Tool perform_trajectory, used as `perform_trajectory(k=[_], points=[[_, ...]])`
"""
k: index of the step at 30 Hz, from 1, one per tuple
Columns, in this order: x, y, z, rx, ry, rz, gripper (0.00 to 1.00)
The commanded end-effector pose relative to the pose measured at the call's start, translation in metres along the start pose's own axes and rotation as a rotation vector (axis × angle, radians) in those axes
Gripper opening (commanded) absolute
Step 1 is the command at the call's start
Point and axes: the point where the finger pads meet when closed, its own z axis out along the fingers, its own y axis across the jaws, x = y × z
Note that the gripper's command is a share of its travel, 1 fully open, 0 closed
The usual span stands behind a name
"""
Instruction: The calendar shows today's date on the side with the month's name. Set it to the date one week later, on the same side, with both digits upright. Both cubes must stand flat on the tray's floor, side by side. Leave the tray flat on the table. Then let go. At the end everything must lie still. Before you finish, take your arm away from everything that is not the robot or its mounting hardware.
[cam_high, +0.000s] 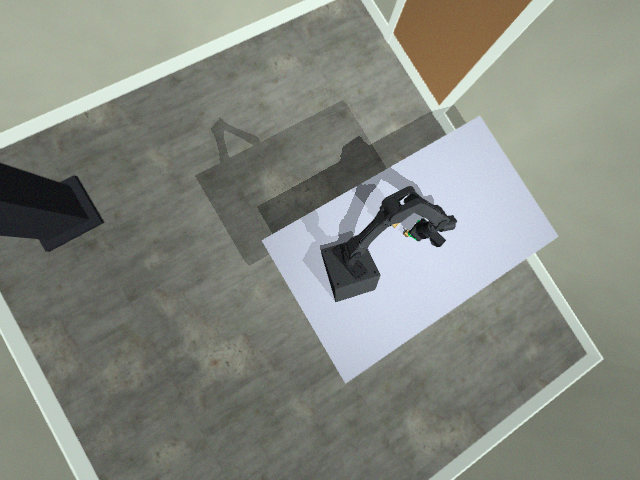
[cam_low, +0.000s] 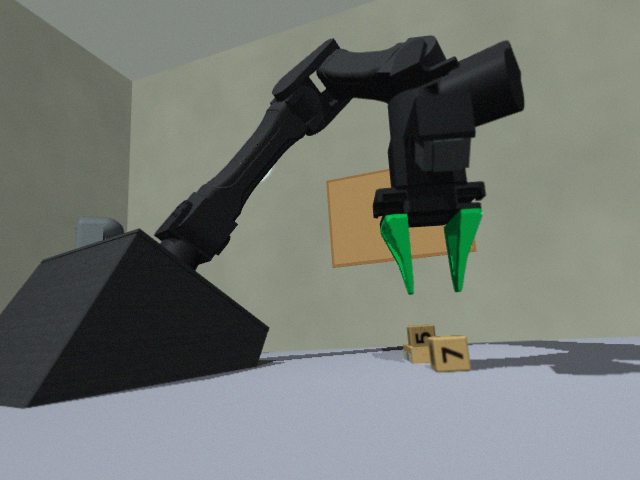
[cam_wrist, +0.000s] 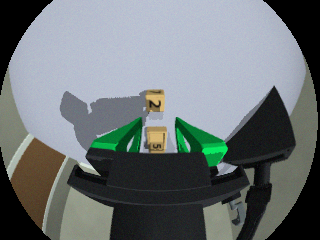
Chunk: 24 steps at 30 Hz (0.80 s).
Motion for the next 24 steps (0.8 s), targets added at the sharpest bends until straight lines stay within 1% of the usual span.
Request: perform_trajectory(k=[1,5,6,8,12,15,20,22,23,24], points=[[-0.002,0.0,0.012,-0.004,0.001,0.007,0.45],[-0.004,-0.001,0.014,-0.006,-0.001,0.013,0.45],[-0.012,0.007,0.007,-0.032,-0.02,0.01,0.45],[-0.004,-0.001,0.019,-0.005,-0.002,0.012,0.45],[-0.002,0.0,0.026,-0.003,0.0,0.007,0.45],[-0.007,0.0,0.027,-0.012,-0.006,0.016,0.45],[-0.003,0.002,0.035,-0.007,-0.004,0.004,0.45],[-0.003,0.002,0.035,-0.007,-0.004,0.004,0.45],[-0.009,0.003,0.028,-0.024,-0.014,0.016,0.45],[-0.009,-0.001,0.032,-0.015,-0.01,0.022,0.45]])
